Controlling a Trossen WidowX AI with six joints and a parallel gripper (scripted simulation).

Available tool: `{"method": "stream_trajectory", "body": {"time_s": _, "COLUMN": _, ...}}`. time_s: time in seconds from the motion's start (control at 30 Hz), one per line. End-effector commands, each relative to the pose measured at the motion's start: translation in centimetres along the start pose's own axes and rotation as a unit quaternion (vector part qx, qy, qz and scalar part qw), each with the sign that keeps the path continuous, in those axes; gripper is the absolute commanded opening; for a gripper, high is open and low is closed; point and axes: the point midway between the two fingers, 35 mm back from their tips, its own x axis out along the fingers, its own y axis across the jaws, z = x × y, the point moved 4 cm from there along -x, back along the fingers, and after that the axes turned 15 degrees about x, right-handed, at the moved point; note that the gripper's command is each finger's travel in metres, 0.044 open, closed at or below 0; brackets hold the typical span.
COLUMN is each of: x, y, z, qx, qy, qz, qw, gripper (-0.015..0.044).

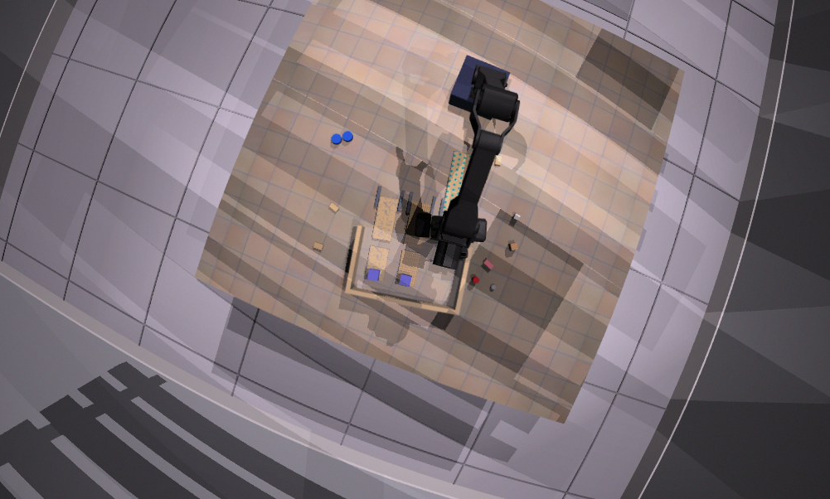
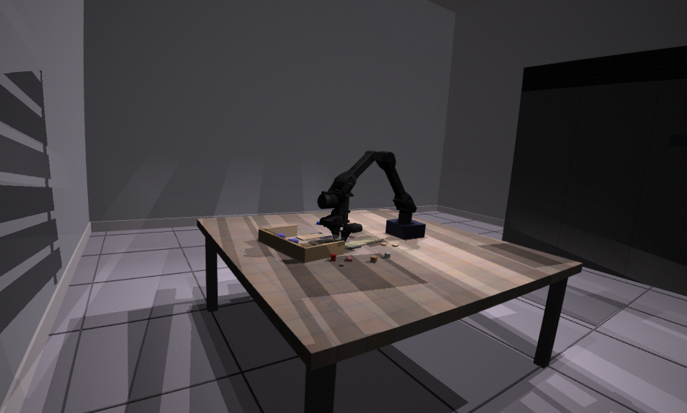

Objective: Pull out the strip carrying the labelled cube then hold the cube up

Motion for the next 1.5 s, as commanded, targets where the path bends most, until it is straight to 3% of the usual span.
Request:
{"method": "stream_trajectory", "body": {"time_s": 0.0, "x": 0.0, "y": 0.0, "z": 0.0, "qx": 0.000, "qy": 0.000, "qz": 0.000, "qw": 1.000, "gripper": 0.0098}}
{"method": "stream_trajectory", "body": {"time_s": 0.13, "x": -0.2, "y": 0.0, "z": -0.2, "qx": 0.000, "qy": 0.000, "qz": 0.000, "qw": 1.000, "gripper": 0.0000}}
{"method": "stream_trajectory", "body": {"time_s": 0.67, "x": -4.2, "y": -0.6, "z": -5.8, "qx": 0.002, "qy": 0.004, "qz": 0.000, "qw": 1.000, "gripper": 0.0000}}
{"method": "stream_trajectory", "body": {"time_s": 1.47, "x": -4.3, "y": -1.1, "z": -11.4, "qx": 0.002, "qy": 0.006, "qz": 0.000, "qw": 1.000, "gripper": 0.0000}}
